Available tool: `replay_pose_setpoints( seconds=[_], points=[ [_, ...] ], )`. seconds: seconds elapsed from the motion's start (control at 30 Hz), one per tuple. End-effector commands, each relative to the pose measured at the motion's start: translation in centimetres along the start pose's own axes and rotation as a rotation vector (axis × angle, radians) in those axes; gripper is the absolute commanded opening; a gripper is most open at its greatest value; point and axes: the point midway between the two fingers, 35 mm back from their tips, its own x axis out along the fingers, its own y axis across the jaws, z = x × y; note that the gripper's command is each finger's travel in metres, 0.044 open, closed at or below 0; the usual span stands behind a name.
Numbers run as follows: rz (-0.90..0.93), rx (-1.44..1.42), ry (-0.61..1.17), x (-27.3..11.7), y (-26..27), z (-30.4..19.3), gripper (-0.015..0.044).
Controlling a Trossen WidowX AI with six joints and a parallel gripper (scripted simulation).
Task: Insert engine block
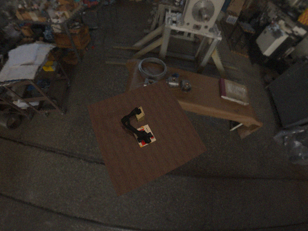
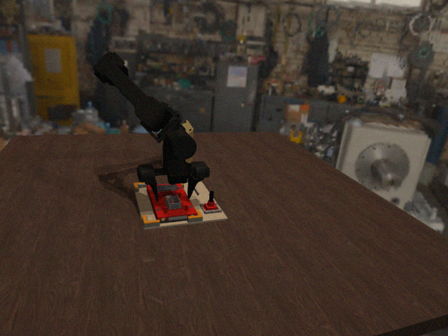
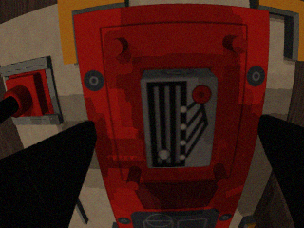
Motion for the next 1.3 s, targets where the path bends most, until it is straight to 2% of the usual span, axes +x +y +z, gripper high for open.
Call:
replay_pose_setpoints(
  seconds=[0.0, 0.47, 1.03, 1.27],
  points=[
    [0.0, 0.0, 0.0, 0.0, 0.0, 0.0, 0.044],
    [-0.006, -0.003, -0.001, -1.4, 0.1, 0.0, 0.044],
    [-0.006, -0.003, -0.001, -1.4, 0.1, 0.0, 0.0],
    [-0.006, -0.003, -0.001, -1.4, 0.1, 0.0, 0.0]
  ],
)
